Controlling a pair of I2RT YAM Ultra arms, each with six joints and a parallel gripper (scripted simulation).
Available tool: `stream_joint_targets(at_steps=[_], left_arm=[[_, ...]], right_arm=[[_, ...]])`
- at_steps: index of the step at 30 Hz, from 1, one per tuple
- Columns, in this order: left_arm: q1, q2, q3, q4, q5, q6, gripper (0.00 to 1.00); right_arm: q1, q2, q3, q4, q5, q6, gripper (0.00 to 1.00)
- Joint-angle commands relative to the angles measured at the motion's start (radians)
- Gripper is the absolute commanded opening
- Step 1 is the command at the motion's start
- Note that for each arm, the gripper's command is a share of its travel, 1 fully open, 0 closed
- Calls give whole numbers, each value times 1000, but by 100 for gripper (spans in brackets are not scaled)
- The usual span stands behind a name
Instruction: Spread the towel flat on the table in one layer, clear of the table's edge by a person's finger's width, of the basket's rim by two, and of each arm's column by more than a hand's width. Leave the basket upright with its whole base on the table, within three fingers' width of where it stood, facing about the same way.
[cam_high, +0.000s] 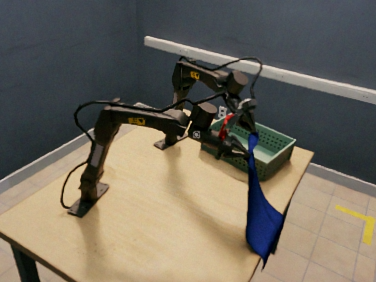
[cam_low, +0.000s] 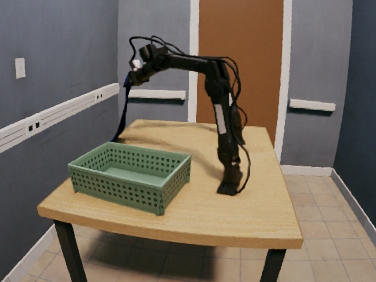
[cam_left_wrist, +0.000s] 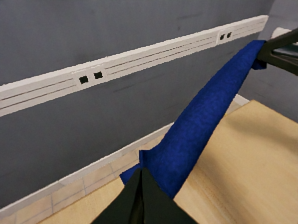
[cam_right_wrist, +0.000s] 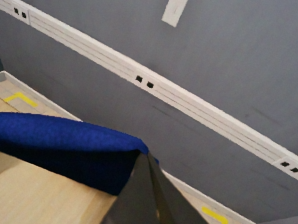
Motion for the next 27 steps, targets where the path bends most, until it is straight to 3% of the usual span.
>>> stream_joint_targets(at_steps=[1, 9, 10, 14, 15, 20, 21, 23, 24, 26, 27], left_arm=[[-23, -52, 27, -118, -12, -5, 0], [-61, -43, 48, -293, -13, -7, 0], [-80, -43, 37, -350, -12, -5, 0], [-71, -41, 41, -360, -14, -9, 0], [-102, -41, -16, -406, -13, -6, 0], [-126, -54, -63, -430, -14, -7, 0], [-148, -81, -141, -413, -12, -4, 0], [-150, -89, -155, -404, -13, -8, 0], [-174, -134, -267, -328, -10, -6, 0], [-177, -146, -286, -311, -12, -9, 0], [-201, -185, -386, -264, -9, -7, 0]], right_arm=[[-1, -47, 13, -172, 22, 2, 0], [4, -68, 15, -380, 22, 0, 0], [6, -70, -10, -468, 22, -2, 0], [-1, -42, 27, -482, 23, 0, 0], [3, -72, -10, -564, 23, -1, 0], [6, -83, -40, -626, 23, -2, 0], [10, -90, -63, -681, 23, -4, 0], [7, -97, -78, -675, 23, -2, 0], [8, -144, -186, -643, 23, -3, 0], [3, -156, -207, -630, 23, -1, 0], [5, -212, -330, -559, 22, -2, 0]])
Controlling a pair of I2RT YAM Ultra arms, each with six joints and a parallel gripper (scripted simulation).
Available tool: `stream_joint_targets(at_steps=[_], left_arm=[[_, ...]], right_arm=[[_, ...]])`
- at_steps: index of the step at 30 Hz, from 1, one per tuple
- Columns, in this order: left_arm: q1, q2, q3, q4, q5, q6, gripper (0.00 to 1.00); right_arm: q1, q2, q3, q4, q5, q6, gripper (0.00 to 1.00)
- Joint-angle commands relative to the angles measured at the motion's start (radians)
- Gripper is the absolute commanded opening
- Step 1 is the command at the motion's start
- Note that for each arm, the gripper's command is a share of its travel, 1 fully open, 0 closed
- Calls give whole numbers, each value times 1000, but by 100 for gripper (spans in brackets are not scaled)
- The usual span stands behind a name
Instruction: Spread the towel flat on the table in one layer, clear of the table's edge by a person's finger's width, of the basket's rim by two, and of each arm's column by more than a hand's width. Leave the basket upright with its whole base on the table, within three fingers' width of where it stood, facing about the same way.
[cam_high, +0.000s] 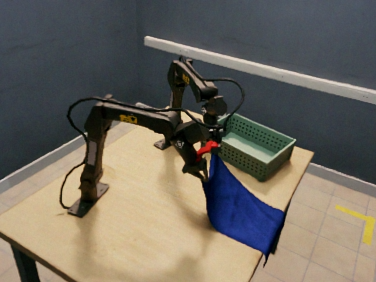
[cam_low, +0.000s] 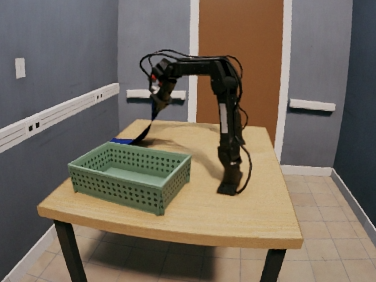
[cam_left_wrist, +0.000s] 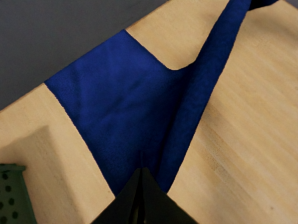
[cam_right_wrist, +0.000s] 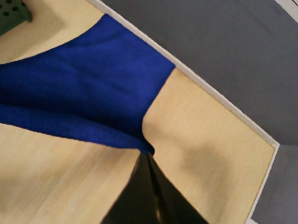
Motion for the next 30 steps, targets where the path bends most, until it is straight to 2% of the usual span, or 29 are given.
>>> stream_joint_targets(at_steps=[1, 4, 5, 7, 8, 10, 11, 13, 14, 16, 17, 21, 22, 24, 25, 27, 28, 30], left_arm=[[-27, -91, -104, 63, -10, -7, 0], [-12, -109, -128, 87, -15, -10, 0], [-57, -143, -222, 134, -10, -8, 0], [-58, -149, -233, 148, -12, -7, 0], [-84, -180, -321, 194, -9, -5, 0], [-87, -188, -333, 209, -12, -7, 0], [-115, -215, -415, 254, -9, -5, 0], [-118, -222, -426, 268, -12, -8, 0], [-146, -245, -503, 313, -10, -6, 0], [-149, -251, -512, 325, -12, -8, 0], [-177, -270, -583, 371, -10, -6, 0], [-163, -277, -594, 385, -15, -9, 0], [-210, -291, -660, 431, -11, -8, 0], [-211, -293, -665, 438, -12, -7, 0], [-240, -303, -726, 483, -10, -5, 0], [-243, -306, -731, 491, -13, -6, 0], [-271, -313, -787, 534, -10, -5, 0], [-274, -315, -791, 542, -13, -7, 0]], right_arm=[[-3, -80, -128, 40, 25, -2, 0], [-9, -104, -162, 70, 26, -1, 0], [-4, -156, -276, 116, 25, -2, 0], [-4, -166, -292, 134, 25, -2, 0], [1, -214, -398, 175, 24, -3, 0], [-3, -226, -415, 196, 25, -2, 0], [1, -272, -515, 236, 24, -3, 0], [-1, -283, -531, 255, 25, -3, 0], [5, -326, -625, 293, 23, -4, 0], [0, -336, -638, 310, 25, -3, 0], [4, -376, -727, 347, 24, -4, 0], [-1, -389, -742, 364, 25, -3, 0], [5, -426, -826, 402, 24, -4, 0], [6, -430, -834, 412, 24, -4, 0], [12, -465, -912, 447, 23, -6, 0], [6, -472, -920, 457, 24, -5, 0], [11, -505, -994, 490, 23, -6, 0], [11, -511, -1001, 499, 24, -6, 0]])
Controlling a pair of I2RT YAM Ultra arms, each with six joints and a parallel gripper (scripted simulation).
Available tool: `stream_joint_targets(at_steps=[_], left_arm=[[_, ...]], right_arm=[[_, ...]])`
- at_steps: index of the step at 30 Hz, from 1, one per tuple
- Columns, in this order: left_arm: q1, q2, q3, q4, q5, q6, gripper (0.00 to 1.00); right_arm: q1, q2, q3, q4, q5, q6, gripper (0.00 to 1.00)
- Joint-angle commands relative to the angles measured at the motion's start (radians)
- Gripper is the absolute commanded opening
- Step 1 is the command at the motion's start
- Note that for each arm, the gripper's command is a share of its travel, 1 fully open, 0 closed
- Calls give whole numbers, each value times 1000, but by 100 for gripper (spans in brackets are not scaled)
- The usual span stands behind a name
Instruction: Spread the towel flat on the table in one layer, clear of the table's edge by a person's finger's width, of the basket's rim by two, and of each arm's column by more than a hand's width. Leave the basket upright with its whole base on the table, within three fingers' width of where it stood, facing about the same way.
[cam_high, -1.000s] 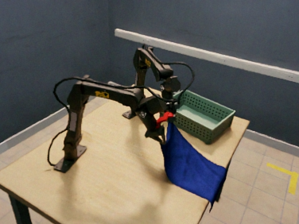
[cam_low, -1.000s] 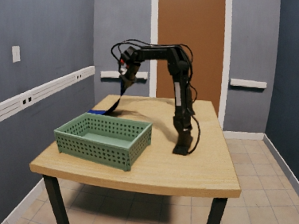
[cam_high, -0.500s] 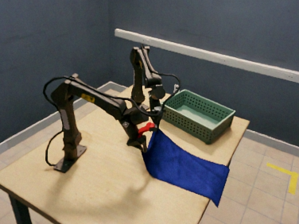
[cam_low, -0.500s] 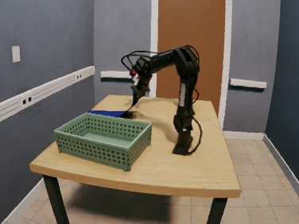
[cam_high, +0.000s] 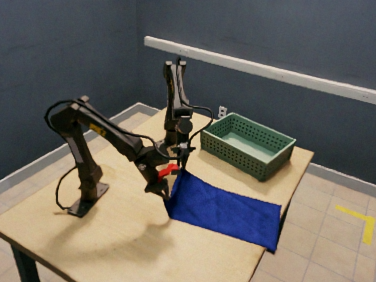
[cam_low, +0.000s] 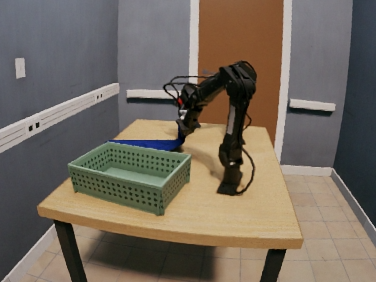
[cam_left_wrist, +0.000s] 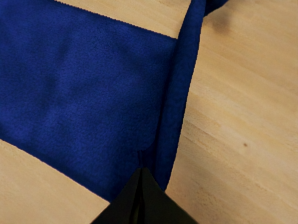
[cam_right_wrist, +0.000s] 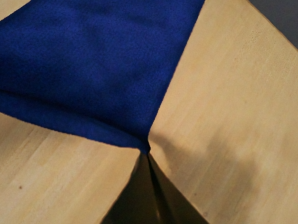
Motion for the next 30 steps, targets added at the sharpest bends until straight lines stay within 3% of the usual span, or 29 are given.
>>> stream_joint_targets(at_steps=[1, 3, 4, 8, 9, 18, 30], left_arm=[[-41, -40, -83, 84, -16, -4, 0], [-44, -41, -87, 91, -18, -6, 0], [-71, -41, -132, 133, -16, -5, 0], [-63, -42, -137, 142, -20, -7, 0], [-99, -38, -177, 183, -17, -5, 0], [-168, 14, -277, 299, -18, -4, 0], [-212, 43, -328, 381, -17, -5, 0]], right_arm=[[5, -62, -102, 93, 37, -6, 0], [-5, -68, -108, 100, 39, -5, 0], [1, -96, -172, 130, 38, -6, 0], [1, -104, -179, 136, 39, -5, 0], [7, -129, -237, 165, 37, -6, 0], [7, -197, -386, 247, 38, -7, 0], [11, -238, -474, 297, 38, -8, 0]])
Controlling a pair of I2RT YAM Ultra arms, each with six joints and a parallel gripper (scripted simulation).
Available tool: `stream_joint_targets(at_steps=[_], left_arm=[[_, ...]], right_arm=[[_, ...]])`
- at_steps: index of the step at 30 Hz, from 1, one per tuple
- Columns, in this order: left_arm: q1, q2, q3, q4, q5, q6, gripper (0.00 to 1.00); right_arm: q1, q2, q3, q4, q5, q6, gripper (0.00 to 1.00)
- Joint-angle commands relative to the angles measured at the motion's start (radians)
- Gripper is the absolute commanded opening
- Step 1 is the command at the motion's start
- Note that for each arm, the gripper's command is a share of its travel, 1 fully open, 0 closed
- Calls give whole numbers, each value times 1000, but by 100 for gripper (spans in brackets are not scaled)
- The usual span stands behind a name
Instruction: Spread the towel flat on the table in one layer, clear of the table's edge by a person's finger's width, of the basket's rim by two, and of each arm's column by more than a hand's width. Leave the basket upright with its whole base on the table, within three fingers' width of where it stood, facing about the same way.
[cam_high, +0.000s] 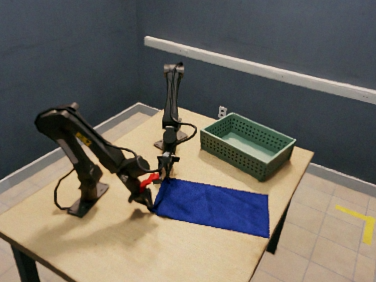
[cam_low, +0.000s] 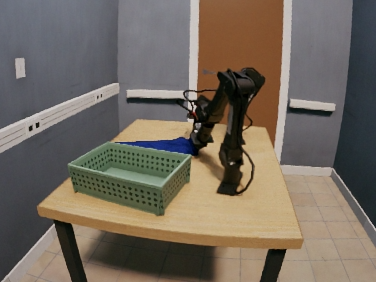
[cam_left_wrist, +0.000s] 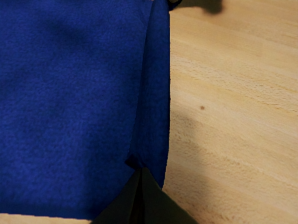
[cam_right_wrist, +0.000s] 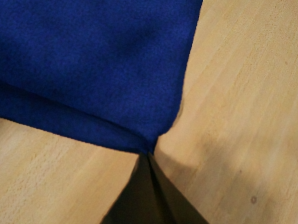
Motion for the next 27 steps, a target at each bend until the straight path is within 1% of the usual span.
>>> stream_joint_targets(at_steps=[1, 3, 4, 6, 19, 20, 22, 23, 27], left_arm=[[-15, 17, -28, 3, -8, -6, 0], [-22, 22, -35, 23, -8, -6, 0], [-22, 22, -35, -2, -8, -5, 0], [-21, 22, -37, 3, -8, -6, 0], [-19, 22, -37, 3, -8, -6, 0], [-17, 28, 27, -14, -7, -5, 0], [-14, 11, 8, -3, -2, -2, 0], [-17, -23, 37, -37, -6, -5, 0], [-17, -22, 38, -38, -6, -5, 0]], right_arm=[[0, -21, -30, 4, 40, -6, 0], [2, -26, -43, 9, 40, -6, 0], [2, -25, -43, 0, 40, -6, 0], [3, -27, -47, 3, 40, -6, 0], [2, -28, -32, 1, 40, -6, 0], [43, -39, 8, -18, 55, 32, 0], [45, -39, 9, -21, 58, 34, 0], [45, -53, 23, -47, 58, 34, 0], [36, -54, 25, -51, 60, 35, 0]])
